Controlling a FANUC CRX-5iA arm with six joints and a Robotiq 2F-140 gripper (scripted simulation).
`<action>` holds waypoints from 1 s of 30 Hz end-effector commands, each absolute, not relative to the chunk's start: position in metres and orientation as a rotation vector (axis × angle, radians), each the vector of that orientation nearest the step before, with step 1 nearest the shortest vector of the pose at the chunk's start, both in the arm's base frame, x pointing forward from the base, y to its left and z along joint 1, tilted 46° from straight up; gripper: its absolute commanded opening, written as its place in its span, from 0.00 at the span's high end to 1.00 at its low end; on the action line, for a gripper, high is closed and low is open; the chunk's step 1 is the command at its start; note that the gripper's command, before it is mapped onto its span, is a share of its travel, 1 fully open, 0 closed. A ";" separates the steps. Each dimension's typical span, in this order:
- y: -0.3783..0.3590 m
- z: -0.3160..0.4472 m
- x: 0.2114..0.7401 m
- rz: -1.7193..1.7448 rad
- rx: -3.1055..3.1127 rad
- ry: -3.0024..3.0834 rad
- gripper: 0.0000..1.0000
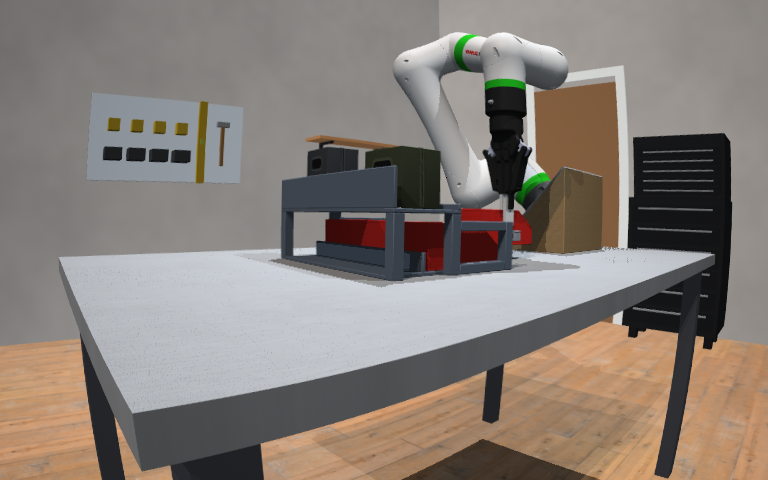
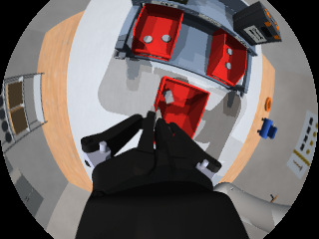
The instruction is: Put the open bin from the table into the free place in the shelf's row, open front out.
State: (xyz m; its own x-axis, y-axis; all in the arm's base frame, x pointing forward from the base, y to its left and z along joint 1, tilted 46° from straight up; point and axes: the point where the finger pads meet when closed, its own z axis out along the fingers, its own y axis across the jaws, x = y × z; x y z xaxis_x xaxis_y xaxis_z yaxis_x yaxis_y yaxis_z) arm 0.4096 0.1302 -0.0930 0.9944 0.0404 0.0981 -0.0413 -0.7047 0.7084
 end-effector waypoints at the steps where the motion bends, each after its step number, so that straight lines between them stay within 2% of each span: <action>1: 0.120 -0.083 0.408 0.126 2.350 0.024 1.00; 30: 0.110 -0.074 0.405 0.116 2.349 0.048 1.00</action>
